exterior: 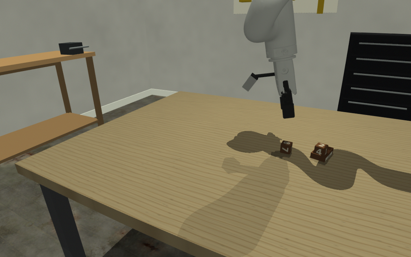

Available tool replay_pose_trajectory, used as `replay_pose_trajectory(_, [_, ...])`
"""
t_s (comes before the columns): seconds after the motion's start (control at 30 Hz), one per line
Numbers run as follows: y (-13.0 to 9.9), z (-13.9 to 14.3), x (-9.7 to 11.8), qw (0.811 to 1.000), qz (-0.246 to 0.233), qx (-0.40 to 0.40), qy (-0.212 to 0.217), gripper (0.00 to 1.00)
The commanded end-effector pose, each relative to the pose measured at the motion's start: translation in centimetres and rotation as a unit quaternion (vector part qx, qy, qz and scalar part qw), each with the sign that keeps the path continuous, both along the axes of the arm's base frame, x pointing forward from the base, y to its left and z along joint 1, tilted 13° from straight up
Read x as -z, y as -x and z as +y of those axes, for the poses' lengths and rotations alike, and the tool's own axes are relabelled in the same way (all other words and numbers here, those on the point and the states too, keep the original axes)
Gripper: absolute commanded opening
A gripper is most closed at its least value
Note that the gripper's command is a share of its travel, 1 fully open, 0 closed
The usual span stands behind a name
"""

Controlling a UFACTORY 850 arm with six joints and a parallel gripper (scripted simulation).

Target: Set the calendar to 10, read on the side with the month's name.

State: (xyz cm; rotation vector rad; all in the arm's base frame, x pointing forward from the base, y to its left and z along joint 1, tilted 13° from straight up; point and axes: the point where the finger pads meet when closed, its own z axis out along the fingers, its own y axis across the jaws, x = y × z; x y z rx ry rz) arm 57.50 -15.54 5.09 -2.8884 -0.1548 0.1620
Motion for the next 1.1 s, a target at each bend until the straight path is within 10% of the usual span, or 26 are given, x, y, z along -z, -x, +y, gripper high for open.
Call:
replay_pose_trajectory(0.0, [0.2,-0.7,-1.5,0.996,-0.034,0.079,0.009,1.00])
replay_pose_trajectory(1.07, [0.7,-1.7,-3.0,0.987,-0.061,0.146,0.017,1.00])
